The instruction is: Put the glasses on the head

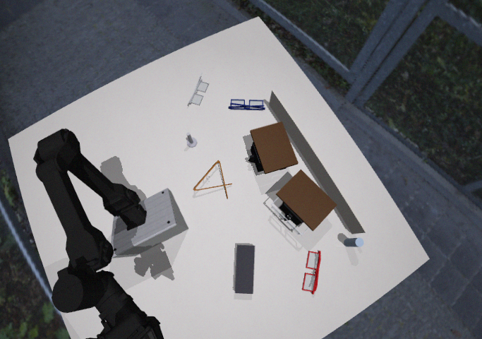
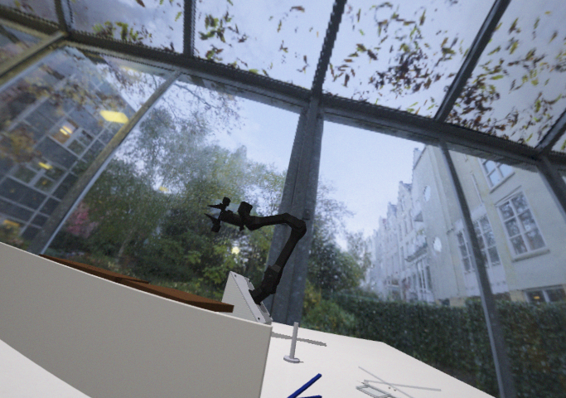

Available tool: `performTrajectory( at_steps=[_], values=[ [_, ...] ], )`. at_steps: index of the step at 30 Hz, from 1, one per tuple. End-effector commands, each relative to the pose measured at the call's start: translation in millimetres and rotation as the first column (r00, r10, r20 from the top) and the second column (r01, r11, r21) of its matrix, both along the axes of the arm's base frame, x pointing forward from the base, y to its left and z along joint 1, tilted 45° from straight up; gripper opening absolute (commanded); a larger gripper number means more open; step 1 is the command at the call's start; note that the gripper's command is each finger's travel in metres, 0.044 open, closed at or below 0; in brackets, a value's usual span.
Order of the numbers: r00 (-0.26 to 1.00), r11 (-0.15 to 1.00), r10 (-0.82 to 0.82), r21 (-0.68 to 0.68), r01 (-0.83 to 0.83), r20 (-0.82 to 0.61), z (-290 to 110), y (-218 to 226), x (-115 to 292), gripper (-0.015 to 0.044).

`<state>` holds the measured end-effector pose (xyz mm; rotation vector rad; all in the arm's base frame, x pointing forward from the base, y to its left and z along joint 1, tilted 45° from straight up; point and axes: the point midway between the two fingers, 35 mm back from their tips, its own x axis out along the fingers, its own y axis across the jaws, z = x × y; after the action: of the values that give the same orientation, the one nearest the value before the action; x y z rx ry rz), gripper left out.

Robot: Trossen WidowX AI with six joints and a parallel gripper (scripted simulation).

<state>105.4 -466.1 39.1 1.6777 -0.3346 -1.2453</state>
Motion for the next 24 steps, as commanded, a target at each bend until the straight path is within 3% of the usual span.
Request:
performTrajectory(
  at_steps=[1,7,14,19,24],
  values=[
    [0.977,0.980,0.199,0.029,-0.197,-0.080,-8,30,45,0.0200],
    [0.781,0.808,0.587,0.085,-0.583,-0.215,-22,100,122,0.0200],
    [0.335,0.391,0.891,0.146,-0.908,-0.305,-31,205,185,0.0200],
    [-0.052,0.004,0.941,0.167,-0.986,-0.334,-33,288,207,0.0200],
    [-0.438,-0.404,0.832,0.168,-0.899,-0.341,-30,374,208,0.0200]
  ],
)
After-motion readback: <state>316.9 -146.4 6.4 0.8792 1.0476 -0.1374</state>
